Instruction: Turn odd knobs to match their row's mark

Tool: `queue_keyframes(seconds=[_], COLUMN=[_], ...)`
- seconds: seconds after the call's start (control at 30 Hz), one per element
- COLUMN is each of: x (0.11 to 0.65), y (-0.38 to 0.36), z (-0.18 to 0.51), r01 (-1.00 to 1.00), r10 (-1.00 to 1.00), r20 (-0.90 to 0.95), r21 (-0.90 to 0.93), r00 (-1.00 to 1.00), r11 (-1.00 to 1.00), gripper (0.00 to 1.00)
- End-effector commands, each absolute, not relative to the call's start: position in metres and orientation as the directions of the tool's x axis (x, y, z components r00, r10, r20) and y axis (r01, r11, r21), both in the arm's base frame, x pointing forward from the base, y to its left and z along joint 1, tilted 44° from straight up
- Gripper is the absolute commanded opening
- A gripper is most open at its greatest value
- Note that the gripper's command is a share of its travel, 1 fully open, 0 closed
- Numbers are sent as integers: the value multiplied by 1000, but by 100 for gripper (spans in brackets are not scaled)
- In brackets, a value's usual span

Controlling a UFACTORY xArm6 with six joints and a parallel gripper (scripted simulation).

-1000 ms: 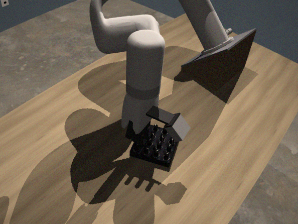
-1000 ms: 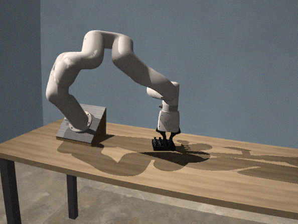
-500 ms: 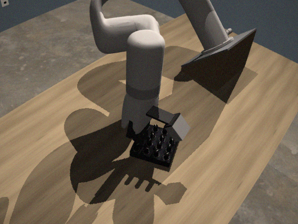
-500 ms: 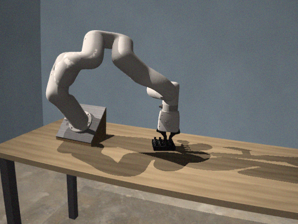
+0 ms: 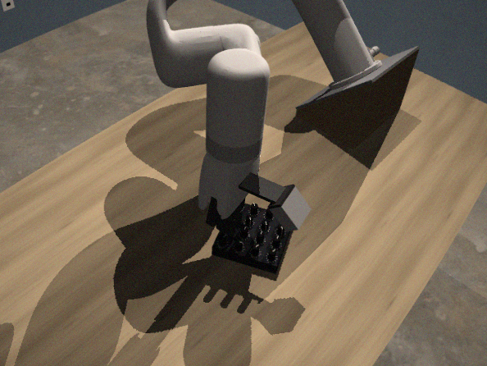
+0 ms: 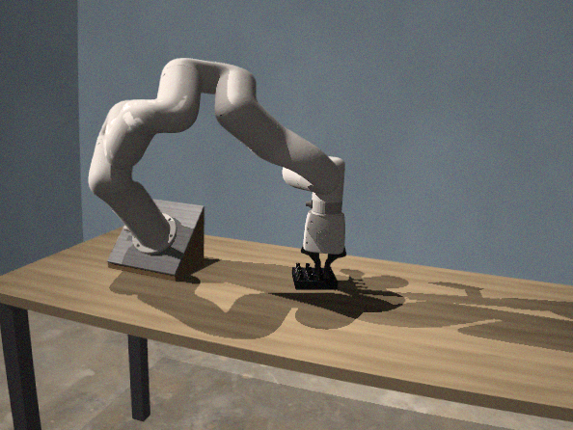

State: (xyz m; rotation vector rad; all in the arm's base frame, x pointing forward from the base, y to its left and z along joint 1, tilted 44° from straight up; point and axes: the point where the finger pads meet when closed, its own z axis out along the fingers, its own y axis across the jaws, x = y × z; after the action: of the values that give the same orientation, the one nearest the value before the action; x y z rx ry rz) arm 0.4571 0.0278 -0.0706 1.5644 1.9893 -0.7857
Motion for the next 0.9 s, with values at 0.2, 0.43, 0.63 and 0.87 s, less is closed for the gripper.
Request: queue_keyframes(seconds=[0.2, 0.43, 0.63, 0.87], x=[458, 458, 458, 458], y=[29, 29, 29, 29], z=[-70, -70, -70, -70], r01=[973, 962, 917, 834], r10=[694, 685, 651, 588], r20=[-683, -676, -647, -593], r21=[-139, -171, -258, -367], r00=[-228, -273, -397, -551], r11=[183, 215, 303, 412], gripper=[8, 8, 8, 8])
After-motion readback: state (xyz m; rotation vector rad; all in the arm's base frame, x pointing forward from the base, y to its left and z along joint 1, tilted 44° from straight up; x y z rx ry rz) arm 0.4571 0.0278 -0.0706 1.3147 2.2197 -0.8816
